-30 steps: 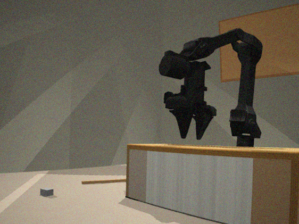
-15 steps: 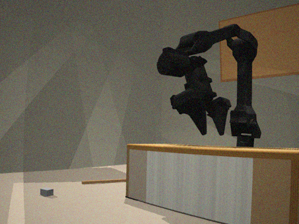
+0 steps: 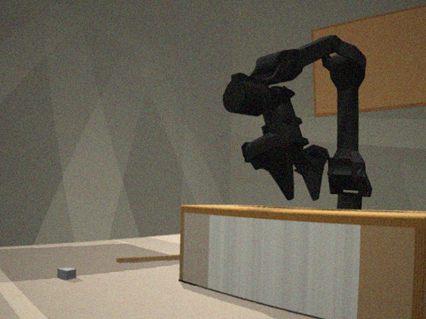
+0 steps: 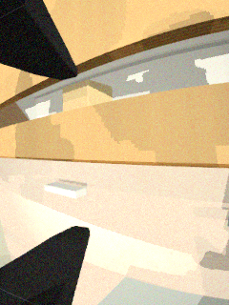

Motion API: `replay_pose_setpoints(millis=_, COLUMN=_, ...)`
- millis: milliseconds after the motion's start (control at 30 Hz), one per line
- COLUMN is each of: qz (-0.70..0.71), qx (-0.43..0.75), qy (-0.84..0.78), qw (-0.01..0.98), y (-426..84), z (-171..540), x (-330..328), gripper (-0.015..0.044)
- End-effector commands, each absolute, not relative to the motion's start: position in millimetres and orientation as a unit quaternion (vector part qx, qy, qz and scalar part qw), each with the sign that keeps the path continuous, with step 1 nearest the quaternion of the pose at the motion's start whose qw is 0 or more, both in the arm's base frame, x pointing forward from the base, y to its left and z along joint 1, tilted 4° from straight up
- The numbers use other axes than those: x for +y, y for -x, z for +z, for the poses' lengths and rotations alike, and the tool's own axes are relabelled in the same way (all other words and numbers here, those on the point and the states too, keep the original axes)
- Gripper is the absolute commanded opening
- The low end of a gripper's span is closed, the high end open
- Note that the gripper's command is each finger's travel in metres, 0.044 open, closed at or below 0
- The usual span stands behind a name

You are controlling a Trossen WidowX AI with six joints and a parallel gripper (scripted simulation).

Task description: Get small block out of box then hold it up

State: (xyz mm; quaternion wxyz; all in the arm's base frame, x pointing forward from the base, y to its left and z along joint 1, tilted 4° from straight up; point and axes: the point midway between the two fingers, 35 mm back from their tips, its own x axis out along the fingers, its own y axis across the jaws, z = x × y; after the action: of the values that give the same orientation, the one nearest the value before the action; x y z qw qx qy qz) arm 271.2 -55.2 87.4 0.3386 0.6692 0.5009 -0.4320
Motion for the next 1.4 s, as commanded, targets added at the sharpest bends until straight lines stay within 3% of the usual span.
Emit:
replay_pose_setpoints(millis=0, qz=-0.433, qx=0.503, qy=-0.671, qw=0.332, y=-270, z=77, x=-52, gripper=0.0400)
replay_pose_setpoints(millis=1367, qz=-0.432, qx=0.502, qy=-0.669, qw=0.337, y=-270, z=33, x=-37, gripper=0.0400)
